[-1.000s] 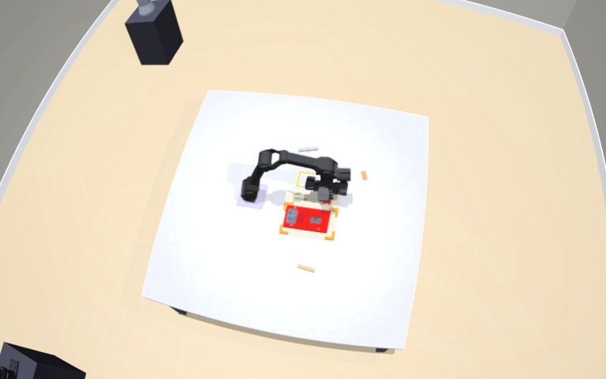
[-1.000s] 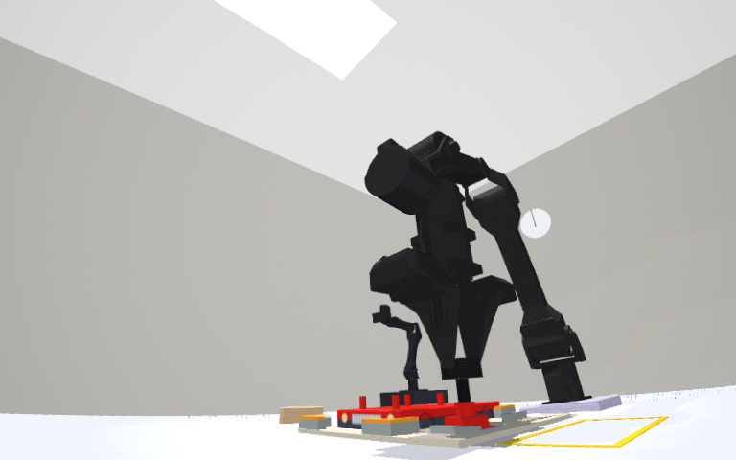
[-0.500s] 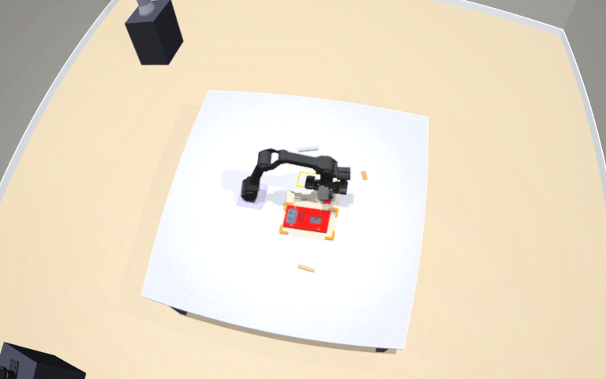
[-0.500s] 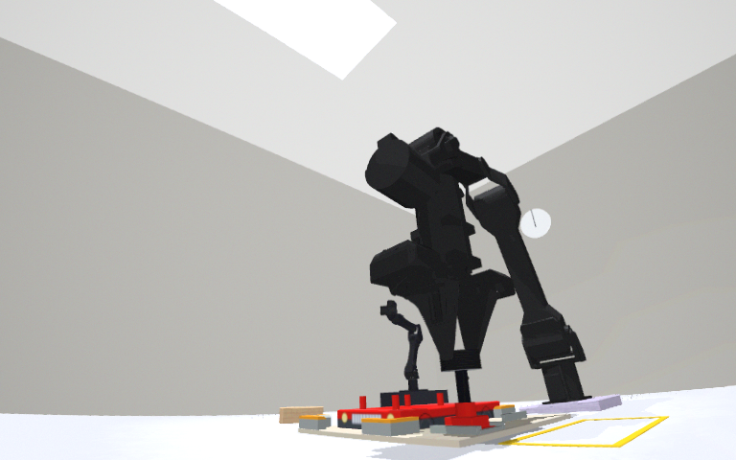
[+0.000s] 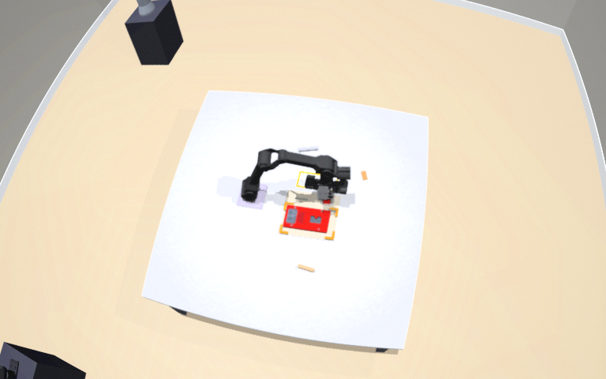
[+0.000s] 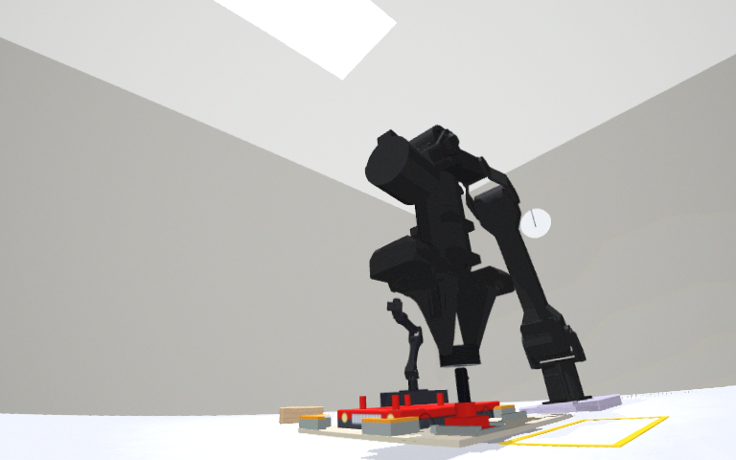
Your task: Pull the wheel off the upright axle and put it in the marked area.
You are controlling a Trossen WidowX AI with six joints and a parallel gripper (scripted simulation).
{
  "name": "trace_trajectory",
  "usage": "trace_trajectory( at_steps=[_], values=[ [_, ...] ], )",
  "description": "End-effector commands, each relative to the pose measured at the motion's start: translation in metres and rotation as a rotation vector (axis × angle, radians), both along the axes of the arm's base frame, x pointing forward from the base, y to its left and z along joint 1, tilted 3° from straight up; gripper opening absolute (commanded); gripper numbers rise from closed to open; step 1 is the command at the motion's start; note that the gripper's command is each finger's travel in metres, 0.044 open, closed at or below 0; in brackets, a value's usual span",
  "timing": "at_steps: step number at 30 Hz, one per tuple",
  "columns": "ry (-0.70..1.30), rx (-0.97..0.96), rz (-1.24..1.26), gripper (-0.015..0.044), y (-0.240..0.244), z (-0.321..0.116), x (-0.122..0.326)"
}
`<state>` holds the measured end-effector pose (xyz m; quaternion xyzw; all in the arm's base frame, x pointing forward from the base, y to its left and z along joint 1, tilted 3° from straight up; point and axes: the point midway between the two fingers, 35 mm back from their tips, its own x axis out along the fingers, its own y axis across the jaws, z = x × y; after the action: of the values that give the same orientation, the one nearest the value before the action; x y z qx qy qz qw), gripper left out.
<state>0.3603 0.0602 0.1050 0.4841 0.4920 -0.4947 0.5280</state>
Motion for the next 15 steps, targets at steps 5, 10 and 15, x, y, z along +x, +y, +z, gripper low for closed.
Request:
trace_trajectory(
  at_steps=[5,10,15],
  values=[
    [-0.012,-0.001,-0.003,0.0000,0.000,0.011,0.001],
    [-0.012,-0.001,-0.003,0.0000,0.002,0.033,-0.003],
    [-0.011,-0.001,-0.003,0.0000,0.002,0.037,-0.005]
  ],
)
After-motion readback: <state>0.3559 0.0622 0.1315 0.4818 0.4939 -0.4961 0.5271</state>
